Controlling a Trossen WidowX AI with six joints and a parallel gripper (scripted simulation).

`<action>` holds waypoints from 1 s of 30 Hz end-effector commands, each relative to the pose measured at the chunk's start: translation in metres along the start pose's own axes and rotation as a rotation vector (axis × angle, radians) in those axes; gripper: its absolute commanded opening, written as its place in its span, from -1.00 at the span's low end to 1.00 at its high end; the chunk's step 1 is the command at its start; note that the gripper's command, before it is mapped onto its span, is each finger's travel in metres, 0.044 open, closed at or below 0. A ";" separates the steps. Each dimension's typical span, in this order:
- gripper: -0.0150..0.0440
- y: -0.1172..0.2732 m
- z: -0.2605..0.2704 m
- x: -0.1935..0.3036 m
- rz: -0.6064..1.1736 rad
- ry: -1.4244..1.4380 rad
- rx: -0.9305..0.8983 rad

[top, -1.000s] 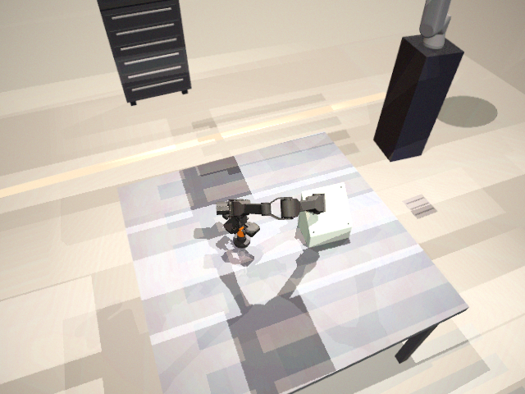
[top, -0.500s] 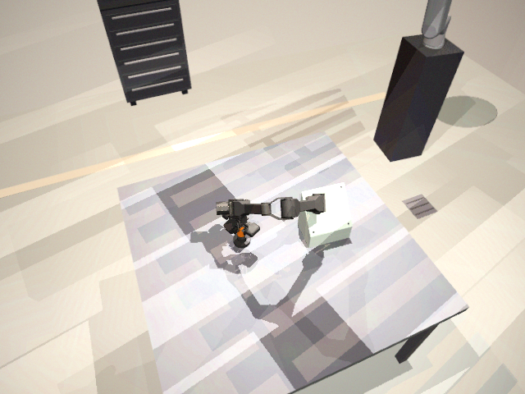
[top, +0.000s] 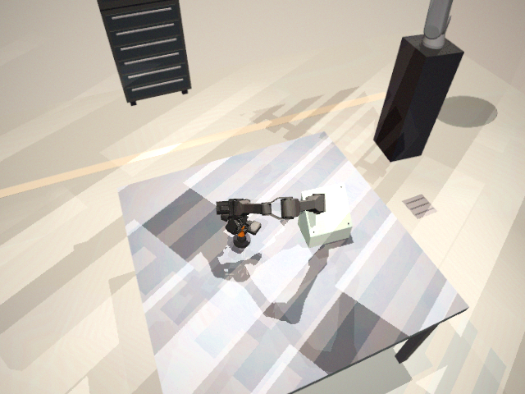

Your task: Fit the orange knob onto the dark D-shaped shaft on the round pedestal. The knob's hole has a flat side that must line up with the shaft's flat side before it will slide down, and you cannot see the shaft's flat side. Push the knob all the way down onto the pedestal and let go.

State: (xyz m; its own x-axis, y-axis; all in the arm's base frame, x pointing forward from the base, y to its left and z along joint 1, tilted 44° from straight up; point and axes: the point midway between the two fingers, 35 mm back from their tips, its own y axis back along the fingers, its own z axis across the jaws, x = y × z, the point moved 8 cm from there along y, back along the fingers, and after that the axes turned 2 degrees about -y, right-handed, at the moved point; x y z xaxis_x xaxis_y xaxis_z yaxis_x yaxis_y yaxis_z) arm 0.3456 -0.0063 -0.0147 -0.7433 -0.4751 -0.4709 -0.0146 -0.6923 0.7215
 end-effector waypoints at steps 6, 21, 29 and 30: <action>-0.49 -0.003 -0.001 0.000 -0.003 0.039 0.001; -0.49 -0.003 0.002 0.002 -0.003 0.038 0.001; -0.49 -0.004 0.002 0.003 -0.003 0.038 0.001; -0.49 -0.003 0.002 0.003 -0.003 0.038 0.001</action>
State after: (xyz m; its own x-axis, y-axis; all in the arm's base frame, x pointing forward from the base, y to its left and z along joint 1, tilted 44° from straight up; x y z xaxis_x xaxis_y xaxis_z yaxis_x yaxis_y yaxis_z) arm 0.3436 -0.0043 -0.0173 -0.7172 -0.4934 -0.4921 -0.0201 -0.6912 0.7223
